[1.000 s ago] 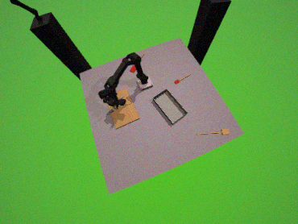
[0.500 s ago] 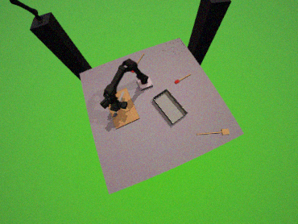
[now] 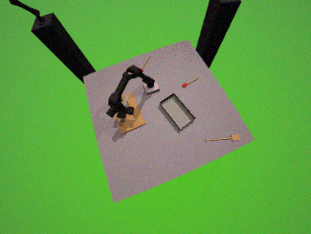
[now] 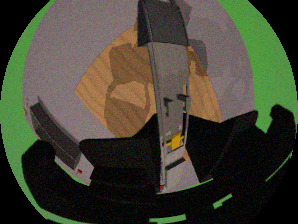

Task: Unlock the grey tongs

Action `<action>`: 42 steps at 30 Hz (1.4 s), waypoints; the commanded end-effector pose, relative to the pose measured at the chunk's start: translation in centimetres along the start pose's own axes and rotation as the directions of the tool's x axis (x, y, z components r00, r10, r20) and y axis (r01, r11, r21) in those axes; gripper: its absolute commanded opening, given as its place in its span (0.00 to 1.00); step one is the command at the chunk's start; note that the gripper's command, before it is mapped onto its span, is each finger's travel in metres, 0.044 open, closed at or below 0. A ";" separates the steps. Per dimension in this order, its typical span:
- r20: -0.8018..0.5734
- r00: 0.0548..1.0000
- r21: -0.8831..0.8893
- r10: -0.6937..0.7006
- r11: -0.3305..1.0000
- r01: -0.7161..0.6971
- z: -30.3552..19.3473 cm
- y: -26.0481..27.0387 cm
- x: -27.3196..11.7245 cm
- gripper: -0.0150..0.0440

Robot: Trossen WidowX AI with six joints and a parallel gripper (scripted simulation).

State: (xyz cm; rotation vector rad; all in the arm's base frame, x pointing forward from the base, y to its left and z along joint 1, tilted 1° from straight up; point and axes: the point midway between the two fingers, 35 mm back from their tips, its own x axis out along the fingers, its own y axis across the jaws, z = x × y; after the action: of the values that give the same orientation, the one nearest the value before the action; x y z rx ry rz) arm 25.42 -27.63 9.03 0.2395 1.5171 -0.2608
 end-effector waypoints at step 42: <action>-0.002 1.000 -0.002 -0.001 1.000 0.001 0.1 -0.1 3.1 0.67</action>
State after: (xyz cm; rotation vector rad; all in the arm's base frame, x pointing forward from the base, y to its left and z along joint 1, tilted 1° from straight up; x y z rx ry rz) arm 25.59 -27.77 5.93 0.2376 1.5189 -0.2602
